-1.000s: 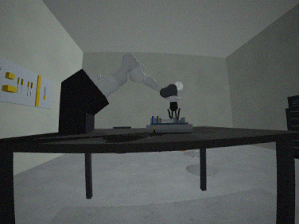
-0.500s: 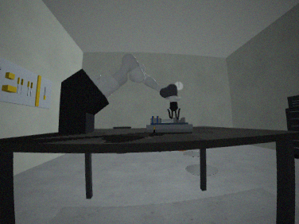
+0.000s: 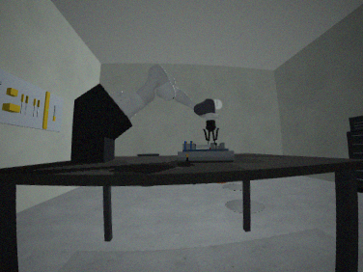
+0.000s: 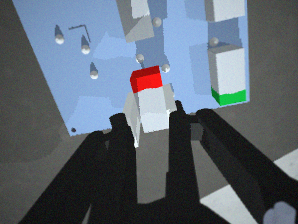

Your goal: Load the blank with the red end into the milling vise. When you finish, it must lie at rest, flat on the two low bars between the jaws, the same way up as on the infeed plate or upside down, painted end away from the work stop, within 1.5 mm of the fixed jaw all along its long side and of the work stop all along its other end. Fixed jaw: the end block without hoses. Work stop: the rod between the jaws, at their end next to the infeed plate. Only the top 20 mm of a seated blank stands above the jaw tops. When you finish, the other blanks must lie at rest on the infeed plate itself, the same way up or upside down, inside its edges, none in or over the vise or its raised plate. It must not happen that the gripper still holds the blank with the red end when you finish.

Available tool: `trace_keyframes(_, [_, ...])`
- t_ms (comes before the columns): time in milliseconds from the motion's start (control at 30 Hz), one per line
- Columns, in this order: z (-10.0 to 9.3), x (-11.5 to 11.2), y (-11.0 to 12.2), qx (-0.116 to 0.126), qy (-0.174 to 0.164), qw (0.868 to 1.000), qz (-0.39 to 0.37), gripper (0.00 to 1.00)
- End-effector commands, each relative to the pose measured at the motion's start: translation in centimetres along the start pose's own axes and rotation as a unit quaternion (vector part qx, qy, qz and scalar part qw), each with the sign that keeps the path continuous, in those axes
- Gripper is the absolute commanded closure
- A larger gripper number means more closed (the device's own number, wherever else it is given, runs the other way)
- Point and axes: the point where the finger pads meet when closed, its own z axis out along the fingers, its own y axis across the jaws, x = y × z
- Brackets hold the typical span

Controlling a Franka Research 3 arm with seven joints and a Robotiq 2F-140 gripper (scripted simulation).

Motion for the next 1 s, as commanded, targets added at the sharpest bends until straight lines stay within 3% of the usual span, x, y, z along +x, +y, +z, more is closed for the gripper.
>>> trace_keyframes(0, [-0.1, 0.1, 0.1, -0.001, 0.001, 1.0, 0.005, 1.0])
trace_keyframes(200, [-3.0, 0.0, 0.0, -0.001, 0.001, 1.0, 0.005, 1.0])
trace_keyframes(600, [-3.0, 0.0, 0.0, -0.001, 0.001, 1.0, 0.005, 1.0])
trace_keyframes(767, [-5.9, 0.0, 0.0, -0.001, 0.001, 1.0, 0.005, 1.0])
trace_keyframes(967, [-5.9, 0.0, 0.0, -0.001, 0.001, 1.0, 0.005, 1.0])
